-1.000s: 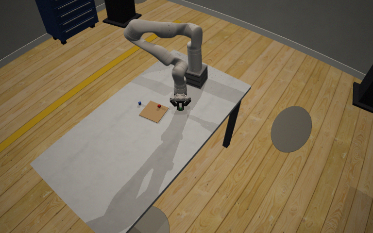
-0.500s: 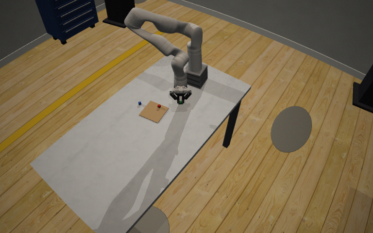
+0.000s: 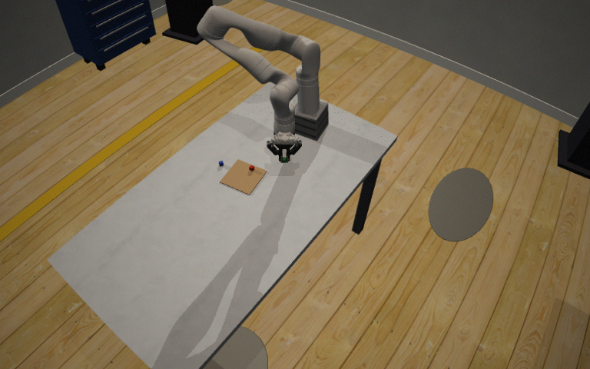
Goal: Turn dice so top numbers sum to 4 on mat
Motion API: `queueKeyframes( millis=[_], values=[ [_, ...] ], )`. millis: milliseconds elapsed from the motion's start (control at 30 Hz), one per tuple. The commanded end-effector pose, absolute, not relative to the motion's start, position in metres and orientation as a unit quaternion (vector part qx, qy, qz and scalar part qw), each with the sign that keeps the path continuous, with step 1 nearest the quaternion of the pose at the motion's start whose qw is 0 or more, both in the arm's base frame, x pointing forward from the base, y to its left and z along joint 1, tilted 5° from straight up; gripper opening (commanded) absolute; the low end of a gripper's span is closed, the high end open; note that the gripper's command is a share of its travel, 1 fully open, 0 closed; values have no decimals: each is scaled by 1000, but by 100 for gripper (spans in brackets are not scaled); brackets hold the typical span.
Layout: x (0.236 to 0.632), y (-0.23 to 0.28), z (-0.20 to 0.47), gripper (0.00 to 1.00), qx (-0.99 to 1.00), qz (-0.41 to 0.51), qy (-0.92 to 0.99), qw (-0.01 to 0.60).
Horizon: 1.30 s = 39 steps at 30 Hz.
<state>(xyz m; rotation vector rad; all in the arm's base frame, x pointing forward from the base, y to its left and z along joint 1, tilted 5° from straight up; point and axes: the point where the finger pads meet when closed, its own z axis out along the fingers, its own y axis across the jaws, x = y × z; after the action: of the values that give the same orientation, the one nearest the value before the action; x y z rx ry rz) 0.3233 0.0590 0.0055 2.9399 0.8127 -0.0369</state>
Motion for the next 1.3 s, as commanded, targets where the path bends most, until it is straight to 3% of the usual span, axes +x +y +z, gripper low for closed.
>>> queueKeyframes(
  millis=[0,467,900,1267],
  values=[
    [324,59,6,11,963,-11,266,46],
    [323,60,4,11,938,-15,342,45],
    [322,64,-2,11,840,-24,541,41],
    [322,64,-3,11,825,-25,563,40]
  ],
)
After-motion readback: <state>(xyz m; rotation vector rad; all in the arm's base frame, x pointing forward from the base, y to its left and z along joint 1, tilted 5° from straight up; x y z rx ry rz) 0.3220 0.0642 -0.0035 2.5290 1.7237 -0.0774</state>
